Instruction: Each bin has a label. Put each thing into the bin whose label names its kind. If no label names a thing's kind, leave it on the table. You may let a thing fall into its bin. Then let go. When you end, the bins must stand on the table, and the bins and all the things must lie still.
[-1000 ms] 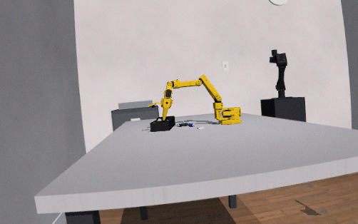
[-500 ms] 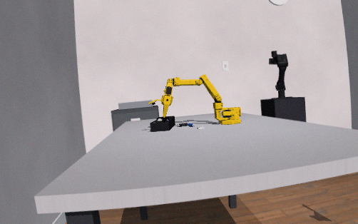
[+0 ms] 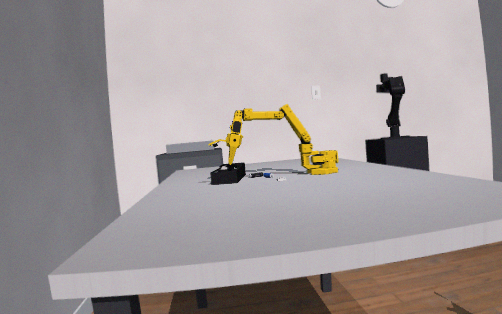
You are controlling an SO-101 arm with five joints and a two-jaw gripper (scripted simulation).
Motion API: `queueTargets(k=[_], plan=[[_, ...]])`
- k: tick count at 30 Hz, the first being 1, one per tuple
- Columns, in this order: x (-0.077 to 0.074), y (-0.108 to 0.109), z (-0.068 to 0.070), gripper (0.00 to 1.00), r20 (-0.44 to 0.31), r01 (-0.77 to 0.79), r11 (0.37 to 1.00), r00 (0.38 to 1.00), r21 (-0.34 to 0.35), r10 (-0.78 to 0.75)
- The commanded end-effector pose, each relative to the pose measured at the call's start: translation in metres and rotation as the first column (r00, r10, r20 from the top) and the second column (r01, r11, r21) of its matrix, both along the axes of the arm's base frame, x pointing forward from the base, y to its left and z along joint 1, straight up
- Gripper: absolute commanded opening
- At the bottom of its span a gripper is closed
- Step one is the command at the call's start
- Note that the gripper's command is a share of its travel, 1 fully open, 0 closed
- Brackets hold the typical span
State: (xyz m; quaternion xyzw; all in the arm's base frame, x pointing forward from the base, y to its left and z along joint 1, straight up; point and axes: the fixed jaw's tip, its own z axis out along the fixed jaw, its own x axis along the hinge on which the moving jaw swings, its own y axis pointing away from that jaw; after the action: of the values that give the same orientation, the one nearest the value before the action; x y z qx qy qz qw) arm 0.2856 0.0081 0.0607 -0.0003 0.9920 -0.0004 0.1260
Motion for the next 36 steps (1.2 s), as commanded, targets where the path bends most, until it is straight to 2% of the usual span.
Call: queueTargets(k=[1,9,13,16,19,22,23,24,26,32,36], plan=[[0.006,-0.002,0.021,0.17,0.082,0.009,1.0,0.997,0.002,-0.009],[-0.003,0.01,0.022,0.18,0.064,-0.089,0.996,0.994,-0.017,0.09],[-0.017,0.025,0.023,0.19,0.035,-0.231,0.972,0.972,-0.041,0.232],[-0.033,0.038,0.024,0.2,0.004,-0.369,0.928,0.929,-0.06,0.37],[-0.052,0.052,0.023,0.22,-0.032,-0.518,0.852,0.855,-0.075,0.517],[-0.073,0.063,0.022,0.23,-0.071,-0.66,0.747,0.751,-0.084,0.656],[-0.073,0.063,0.022,0.23,-0.071,-0.662,0.745,0.75,-0.085,0.658],[-0.081,0.066,0.021,0.24,-0.084,-0.706,0.703,0.709,-0.086,0.701],[-0.081,0.066,0.021,0.24,-0.084,-0.706,0.703,0.709,-0.086,0.701],[-0.122,0.077,0.015,0.26,-0.15,-0.897,0.435,0.442,-0.081,0.884],[-0.142,0.078,0.01,0.28,-0.179,-0.957,0.283,0.291,-0.07,0.94]])
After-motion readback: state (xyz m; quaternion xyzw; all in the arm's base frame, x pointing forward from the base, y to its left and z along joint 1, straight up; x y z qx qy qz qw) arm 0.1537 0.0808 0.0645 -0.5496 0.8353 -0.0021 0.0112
